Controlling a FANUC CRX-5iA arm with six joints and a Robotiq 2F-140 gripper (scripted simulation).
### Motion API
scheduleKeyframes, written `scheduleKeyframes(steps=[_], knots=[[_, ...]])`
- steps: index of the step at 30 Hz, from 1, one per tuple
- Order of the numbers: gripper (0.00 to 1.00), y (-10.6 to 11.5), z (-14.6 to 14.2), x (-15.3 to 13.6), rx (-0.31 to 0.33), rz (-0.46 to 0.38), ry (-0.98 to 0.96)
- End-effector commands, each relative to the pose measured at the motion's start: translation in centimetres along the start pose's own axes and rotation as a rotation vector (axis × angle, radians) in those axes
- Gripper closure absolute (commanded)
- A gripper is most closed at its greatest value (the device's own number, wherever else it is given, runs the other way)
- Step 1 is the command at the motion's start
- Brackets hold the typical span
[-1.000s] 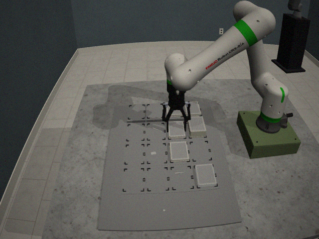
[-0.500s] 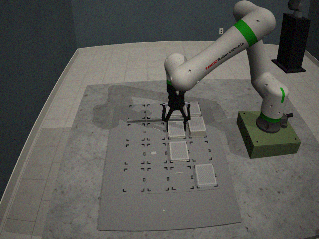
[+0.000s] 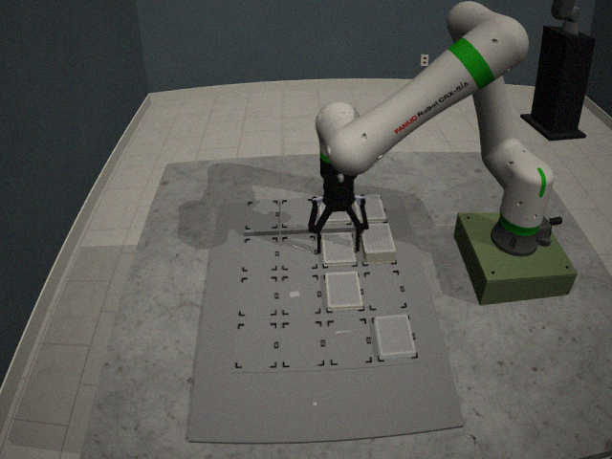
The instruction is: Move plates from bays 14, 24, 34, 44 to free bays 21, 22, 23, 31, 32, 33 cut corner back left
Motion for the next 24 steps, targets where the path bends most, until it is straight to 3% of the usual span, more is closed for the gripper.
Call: scheduleKeyframes(steps=[1, 24], knots=[[0.3, 0.09, -0.08, 0.03, 0.002, 0.001, 0.0], [0.3, 0.48, -0.07, 0.03, 0.002, 0.001, 0.0]])
Point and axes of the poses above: the point where the finger pads meet when closed, its own y axis back along the fingers, its own z axis across the jaws, x = y × z, the point moved 1 cm from there along y, back along the fingers, and after that the axes turned 14 degrees about y, right-handed, at the moved point
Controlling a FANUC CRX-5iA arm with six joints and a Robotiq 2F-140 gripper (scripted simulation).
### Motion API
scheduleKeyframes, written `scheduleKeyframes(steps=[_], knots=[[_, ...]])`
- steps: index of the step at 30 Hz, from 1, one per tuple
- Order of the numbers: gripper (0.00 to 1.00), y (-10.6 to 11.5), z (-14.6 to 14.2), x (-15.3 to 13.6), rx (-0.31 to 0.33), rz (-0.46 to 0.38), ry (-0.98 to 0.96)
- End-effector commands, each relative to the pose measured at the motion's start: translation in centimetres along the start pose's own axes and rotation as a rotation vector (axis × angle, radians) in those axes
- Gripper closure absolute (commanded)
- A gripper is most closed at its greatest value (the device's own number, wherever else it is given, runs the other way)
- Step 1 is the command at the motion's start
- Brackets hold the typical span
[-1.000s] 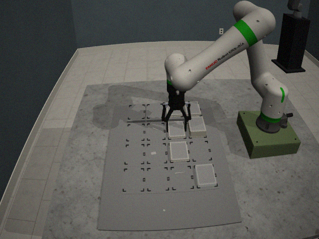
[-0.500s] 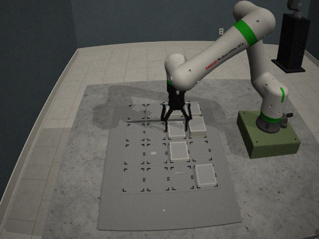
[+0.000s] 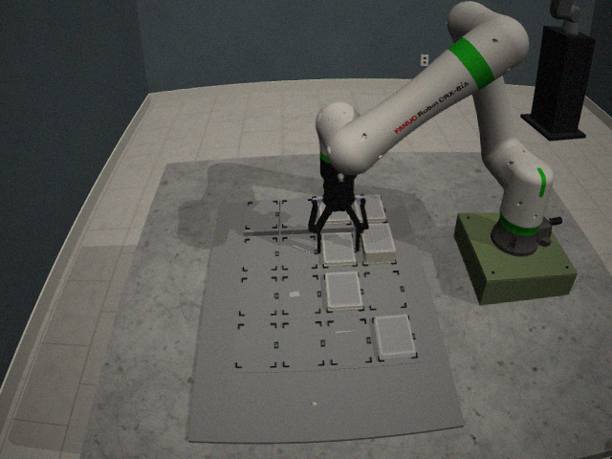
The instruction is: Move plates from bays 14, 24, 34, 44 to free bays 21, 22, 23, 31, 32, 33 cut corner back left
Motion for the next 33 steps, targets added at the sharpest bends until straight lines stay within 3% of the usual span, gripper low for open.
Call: scheduleKeyframes(steps=[1, 33], knots=[[0.3, 0.5, -0.1, 0.0, 0.002, 0.001, 0.0], [0.3, 4.3, -0.1, 0.0, 0.002, 0.001, 0.0]])
Point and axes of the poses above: the point where the finger pads meet when closed, its own y axis back along the fingers, its own z axis across the jaws, x = y × z, the point moved 1 cm from there along y, back along the fingers, and after that the axes turned 14 degrees about y, right-handed, at the moved point
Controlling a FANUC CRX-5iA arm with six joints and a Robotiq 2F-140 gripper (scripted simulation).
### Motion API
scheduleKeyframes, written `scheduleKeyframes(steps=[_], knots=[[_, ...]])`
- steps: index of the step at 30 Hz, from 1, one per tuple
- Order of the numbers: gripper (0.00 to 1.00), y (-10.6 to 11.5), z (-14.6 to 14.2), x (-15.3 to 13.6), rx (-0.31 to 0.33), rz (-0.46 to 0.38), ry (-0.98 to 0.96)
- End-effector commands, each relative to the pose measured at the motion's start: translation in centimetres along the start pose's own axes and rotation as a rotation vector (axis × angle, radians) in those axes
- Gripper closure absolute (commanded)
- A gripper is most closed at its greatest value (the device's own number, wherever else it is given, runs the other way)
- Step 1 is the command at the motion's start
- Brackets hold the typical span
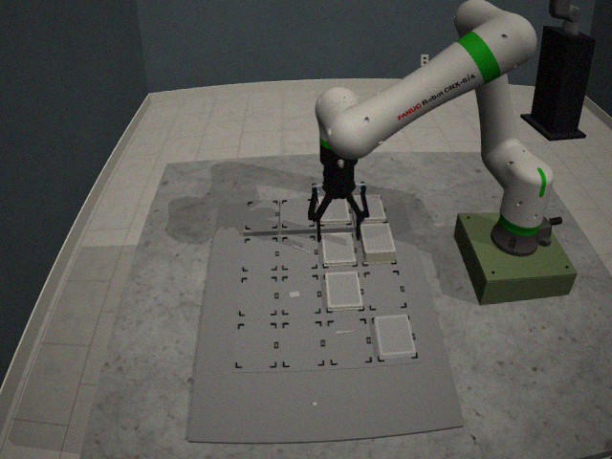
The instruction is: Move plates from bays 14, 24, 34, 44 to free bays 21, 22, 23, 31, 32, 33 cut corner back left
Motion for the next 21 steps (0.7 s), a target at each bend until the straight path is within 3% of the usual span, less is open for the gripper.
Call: scheduleKeyframes(steps=[1, 21], knots=[[0.3, 0.6, -0.1, 0.0, 0.002, 0.001, 0.0], [0.3, 2.9, -0.1, 0.0, 0.002, 0.001, 0.0]])
Point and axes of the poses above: the point where the finger pads meet when closed, its own y axis back along the fingers, its own z axis across the jaws, x = y × z, the point moved 1 cm from there along y, back along the fingers, and after that the axes turned 14 degrees about y, right-handed, at the moved point
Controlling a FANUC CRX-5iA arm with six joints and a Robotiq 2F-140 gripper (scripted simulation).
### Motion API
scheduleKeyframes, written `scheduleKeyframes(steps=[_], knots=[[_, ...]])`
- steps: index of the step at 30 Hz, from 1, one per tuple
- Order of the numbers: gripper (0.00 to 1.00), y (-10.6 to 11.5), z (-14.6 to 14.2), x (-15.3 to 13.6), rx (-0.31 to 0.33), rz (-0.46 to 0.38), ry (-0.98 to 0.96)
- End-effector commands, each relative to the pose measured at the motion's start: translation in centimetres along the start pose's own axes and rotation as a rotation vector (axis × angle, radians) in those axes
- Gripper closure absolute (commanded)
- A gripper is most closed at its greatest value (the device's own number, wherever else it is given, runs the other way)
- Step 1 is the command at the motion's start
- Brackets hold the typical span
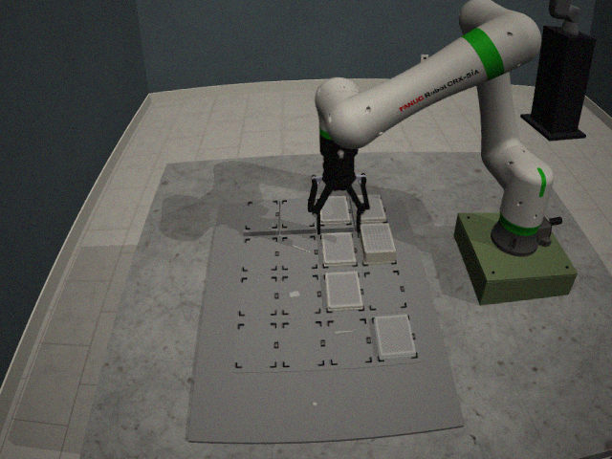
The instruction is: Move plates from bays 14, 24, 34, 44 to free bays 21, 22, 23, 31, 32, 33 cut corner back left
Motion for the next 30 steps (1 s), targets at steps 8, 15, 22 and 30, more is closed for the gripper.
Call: scheduleKeyframes(steps=[8, 15, 22, 30], knots=[[0.3, 0.4, -0.1, 0.0, 0.002, 0.001, 0.0], [0.3, 0.4, 0.5, 0.6, 0.002, 0.001, 0.0], [0.3, 0.4, 2.0, 1.9, 0.002, 0.001, 0.0], [0.3, 0.4, 4.4, 4.1, 0.002, 0.001, 0.0]])
Point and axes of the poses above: the point where the finger pads meet when closed, its own y axis back along the fingers, its own z axis across the jaws, x = y × z, the point moved 1 cm from there along y, back along the fingers, and after that the axes turned 14 degrees about y, right-handed, at the moved point
